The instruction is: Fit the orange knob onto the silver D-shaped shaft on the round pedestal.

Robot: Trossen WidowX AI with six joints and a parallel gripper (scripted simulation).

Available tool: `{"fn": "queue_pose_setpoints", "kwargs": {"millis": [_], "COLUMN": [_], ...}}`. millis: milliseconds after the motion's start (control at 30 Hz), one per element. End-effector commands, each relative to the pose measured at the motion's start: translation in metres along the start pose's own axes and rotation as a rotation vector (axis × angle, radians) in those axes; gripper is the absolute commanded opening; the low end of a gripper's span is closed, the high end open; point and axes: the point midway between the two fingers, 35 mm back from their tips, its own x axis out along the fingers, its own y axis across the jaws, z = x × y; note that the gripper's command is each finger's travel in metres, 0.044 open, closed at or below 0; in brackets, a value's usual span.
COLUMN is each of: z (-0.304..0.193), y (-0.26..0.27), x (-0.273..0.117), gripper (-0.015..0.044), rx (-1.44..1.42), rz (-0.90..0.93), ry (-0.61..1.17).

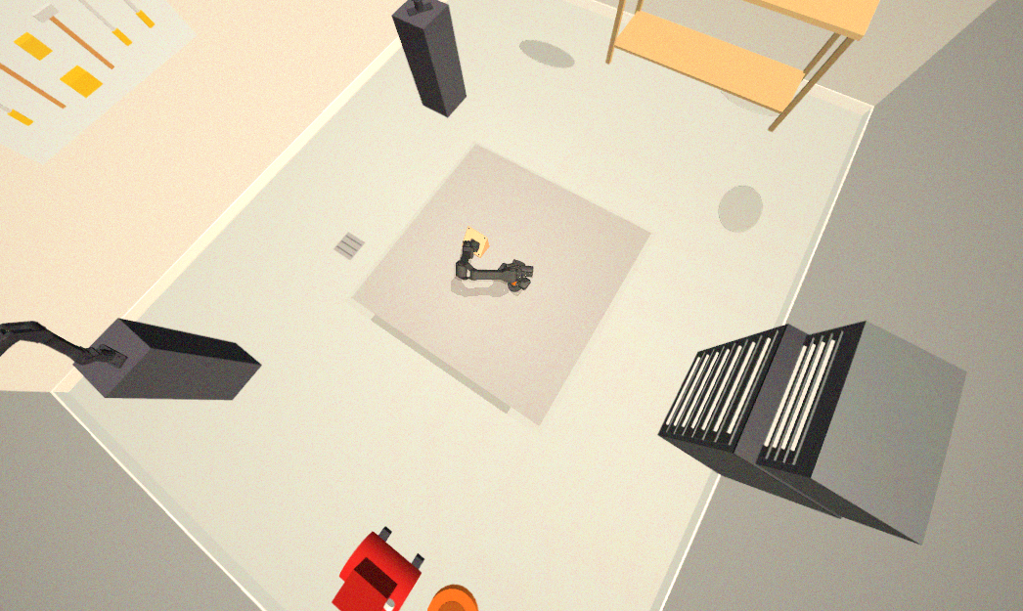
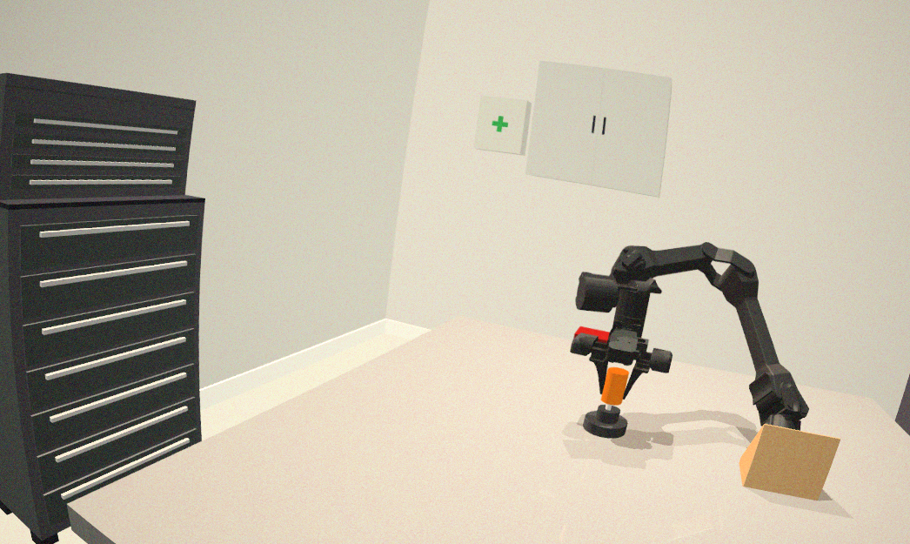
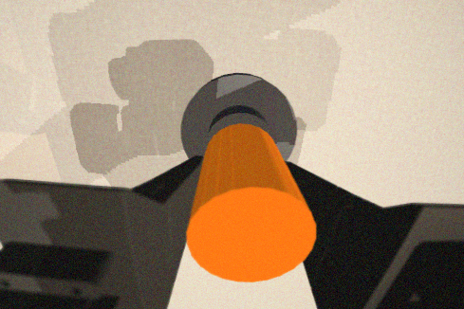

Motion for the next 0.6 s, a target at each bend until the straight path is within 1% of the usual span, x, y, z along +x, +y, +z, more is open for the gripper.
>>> {"fn": "queue_pose_setpoints", "kwargs": {"millis": [0,233,567], "z": [-0.0005,-0.0004,0.0001], "y": [-0.0008,-0.0008,0.0001], "x": [0.0002,0.0006,0.0009], "gripper": [0.0,0.0,0.0], "rx": [0.022,-0.031,-0.021], "rz": [-0.005,-0.005,-0.005], "ry": [0.004,0.005,0.005]}}
